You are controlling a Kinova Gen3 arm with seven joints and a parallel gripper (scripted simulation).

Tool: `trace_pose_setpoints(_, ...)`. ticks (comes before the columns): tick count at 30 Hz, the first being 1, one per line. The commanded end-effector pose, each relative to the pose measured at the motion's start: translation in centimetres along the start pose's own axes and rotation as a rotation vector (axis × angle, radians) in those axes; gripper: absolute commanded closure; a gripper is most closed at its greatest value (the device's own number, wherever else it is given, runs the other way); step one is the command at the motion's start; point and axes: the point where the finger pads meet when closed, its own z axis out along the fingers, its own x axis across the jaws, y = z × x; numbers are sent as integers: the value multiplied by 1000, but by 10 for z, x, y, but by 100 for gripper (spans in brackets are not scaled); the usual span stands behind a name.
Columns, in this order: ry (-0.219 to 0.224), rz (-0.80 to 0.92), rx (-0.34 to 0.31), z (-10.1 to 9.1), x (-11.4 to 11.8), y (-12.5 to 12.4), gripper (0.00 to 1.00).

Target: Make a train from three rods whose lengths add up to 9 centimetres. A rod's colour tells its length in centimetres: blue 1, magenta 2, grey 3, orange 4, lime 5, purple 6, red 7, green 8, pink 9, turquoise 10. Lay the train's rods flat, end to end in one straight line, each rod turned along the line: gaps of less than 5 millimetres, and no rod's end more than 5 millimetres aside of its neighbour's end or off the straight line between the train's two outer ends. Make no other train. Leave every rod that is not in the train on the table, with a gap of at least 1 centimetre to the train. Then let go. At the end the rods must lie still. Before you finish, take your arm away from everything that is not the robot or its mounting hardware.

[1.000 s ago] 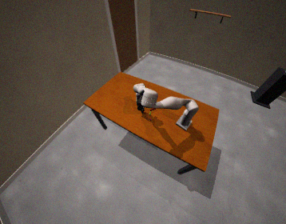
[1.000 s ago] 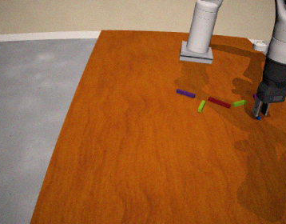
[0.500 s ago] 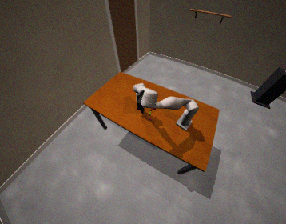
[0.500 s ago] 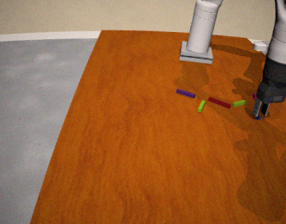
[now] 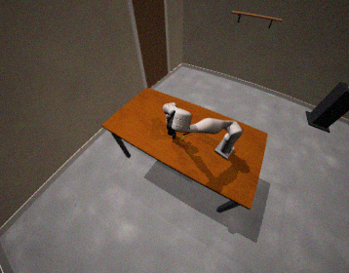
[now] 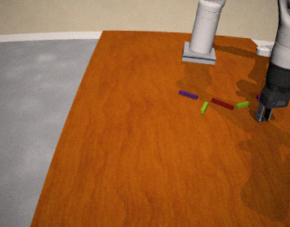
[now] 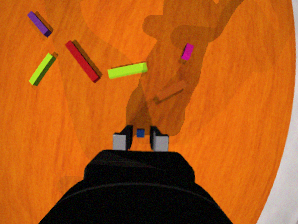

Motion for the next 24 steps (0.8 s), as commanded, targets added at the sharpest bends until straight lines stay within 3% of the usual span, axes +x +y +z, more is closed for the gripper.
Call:
trace_pose_setpoints(1, -1, 1, 0, 1, -1, 0, 46)
trace_pose_setpoints(24, -1, 1, 0, 6, -1, 0, 46)
